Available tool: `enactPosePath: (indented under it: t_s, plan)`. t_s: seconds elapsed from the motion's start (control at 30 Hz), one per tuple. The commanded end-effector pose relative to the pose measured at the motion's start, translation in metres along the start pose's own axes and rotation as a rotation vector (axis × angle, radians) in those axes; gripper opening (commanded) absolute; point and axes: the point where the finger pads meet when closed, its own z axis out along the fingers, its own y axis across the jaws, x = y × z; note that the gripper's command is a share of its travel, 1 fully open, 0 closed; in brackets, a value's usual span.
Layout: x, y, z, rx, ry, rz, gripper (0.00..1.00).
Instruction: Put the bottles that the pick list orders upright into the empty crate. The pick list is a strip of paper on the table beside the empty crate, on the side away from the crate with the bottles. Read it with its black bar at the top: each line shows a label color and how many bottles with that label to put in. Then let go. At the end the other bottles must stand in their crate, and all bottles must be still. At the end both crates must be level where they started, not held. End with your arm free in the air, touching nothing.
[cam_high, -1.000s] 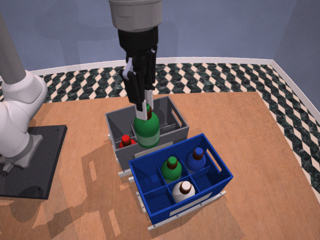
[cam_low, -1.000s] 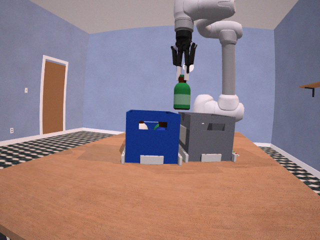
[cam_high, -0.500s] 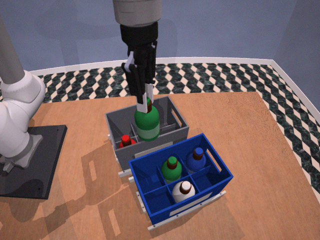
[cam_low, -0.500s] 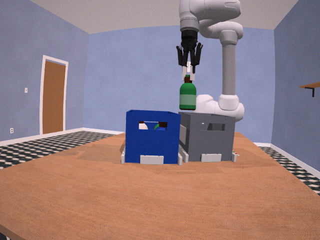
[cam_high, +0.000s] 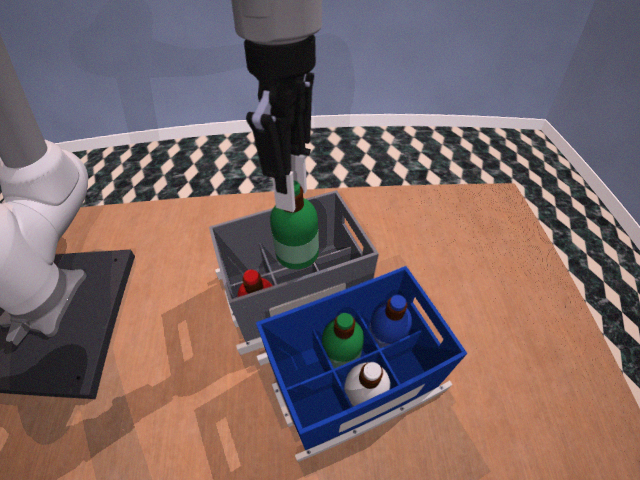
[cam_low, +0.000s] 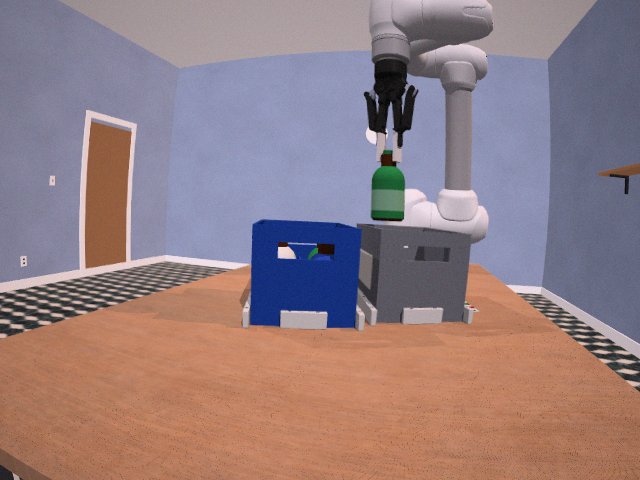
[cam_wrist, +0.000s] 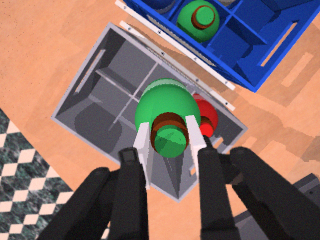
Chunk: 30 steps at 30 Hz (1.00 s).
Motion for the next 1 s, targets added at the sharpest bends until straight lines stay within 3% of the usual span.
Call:
enactPosePath:
  t_s: [0.0,0.97]
  plan:
    - [-0.0036,-0.0079,-0.0001,0.0,0.0,0.0,0.0]
    - [-0.0028,-0.0042,-0.0001,0.0,0.0,0.0,0.0]
